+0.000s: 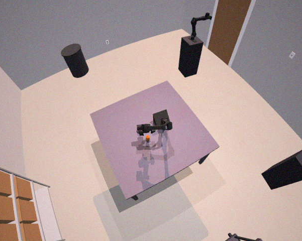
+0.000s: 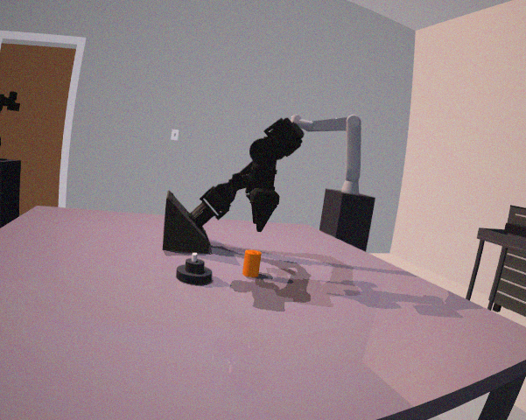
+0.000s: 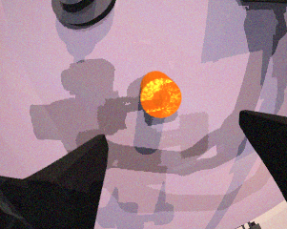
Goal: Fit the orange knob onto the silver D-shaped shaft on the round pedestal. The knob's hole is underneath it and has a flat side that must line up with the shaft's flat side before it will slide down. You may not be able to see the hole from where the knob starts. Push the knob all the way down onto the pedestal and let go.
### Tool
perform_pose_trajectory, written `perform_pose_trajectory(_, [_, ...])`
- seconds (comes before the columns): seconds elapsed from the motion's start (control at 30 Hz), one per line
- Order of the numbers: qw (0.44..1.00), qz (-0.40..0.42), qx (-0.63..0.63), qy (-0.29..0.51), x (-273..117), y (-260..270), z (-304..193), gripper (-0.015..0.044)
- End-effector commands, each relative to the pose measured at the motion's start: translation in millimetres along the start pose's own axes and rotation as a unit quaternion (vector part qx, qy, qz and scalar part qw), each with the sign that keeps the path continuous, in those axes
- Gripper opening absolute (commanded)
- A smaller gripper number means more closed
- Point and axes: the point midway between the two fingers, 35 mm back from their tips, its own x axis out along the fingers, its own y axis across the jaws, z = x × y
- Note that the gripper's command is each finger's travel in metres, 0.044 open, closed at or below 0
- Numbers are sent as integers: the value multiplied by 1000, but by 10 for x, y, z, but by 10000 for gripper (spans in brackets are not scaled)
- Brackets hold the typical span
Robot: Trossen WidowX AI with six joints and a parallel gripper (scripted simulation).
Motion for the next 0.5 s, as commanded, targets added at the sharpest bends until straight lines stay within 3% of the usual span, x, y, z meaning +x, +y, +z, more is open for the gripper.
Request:
perform_pose_trajectory(0.0, [1000, 6, 3, -8, -25, 10, 6, 440])
perform_pose_trajectory(0.1, [1000, 5, -29, -8, -24, 10, 6, 440])
perform_pose_trajectory(0.23, [977, 4, -213, -9, -22, 10, 6, 440])
perform_pose_trajectory(0.47, [849, 1, -528, -10, -18, 11, 6, 440])
